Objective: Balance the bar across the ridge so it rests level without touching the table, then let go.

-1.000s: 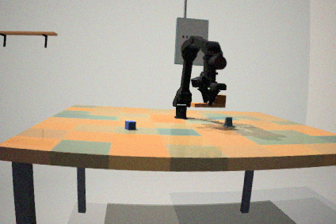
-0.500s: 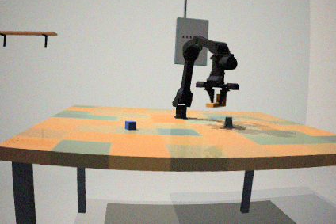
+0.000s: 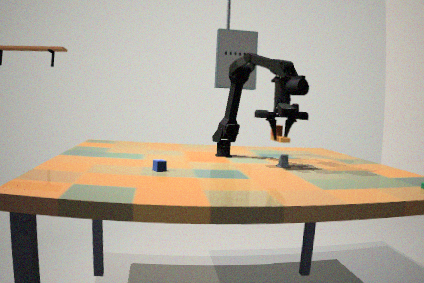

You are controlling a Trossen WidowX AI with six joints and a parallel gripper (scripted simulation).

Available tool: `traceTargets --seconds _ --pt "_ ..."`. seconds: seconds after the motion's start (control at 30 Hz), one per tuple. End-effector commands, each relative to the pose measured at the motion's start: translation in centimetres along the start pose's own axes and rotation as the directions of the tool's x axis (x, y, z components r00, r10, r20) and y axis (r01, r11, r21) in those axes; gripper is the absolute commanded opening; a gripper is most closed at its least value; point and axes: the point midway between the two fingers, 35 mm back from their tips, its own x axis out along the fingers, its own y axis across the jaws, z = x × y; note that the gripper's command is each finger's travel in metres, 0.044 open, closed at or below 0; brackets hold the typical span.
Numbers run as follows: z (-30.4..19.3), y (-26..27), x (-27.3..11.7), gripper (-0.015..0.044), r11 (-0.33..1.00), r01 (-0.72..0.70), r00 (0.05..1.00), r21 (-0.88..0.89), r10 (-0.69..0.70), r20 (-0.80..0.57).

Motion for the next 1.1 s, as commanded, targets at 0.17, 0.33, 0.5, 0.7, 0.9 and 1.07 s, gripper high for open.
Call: traceTargets --seconds 0.17,0.33,0.5,0.7,0.9,1.07 --pt "-0.3 2.7 0.0 0.0000 0.980 0.000 1.000 -0.200 0.000 -0.002" --pt "-0.3 2.9 0.3 0.0000 0.980 0.000 1.000 -0.201 0.000 -0.002" --pt "-0.3 3.1 1.1 0.0000 0.980 0.000 1.000 -0.201 0.000 -0.002" --pt "-0.3 3.1 2.0 0.0000 0.980 0.000 1.000 -0.201 0.000 -0.002" --pt "-0.3 3.1 3.0 0.0000 0.980 0.000 1.000 -0.201 0.000 -0.002" --pt "-0.4 3.1 3.8 0.0000 0.980 0.000 1.000 -0.201 0.000 -0.002"
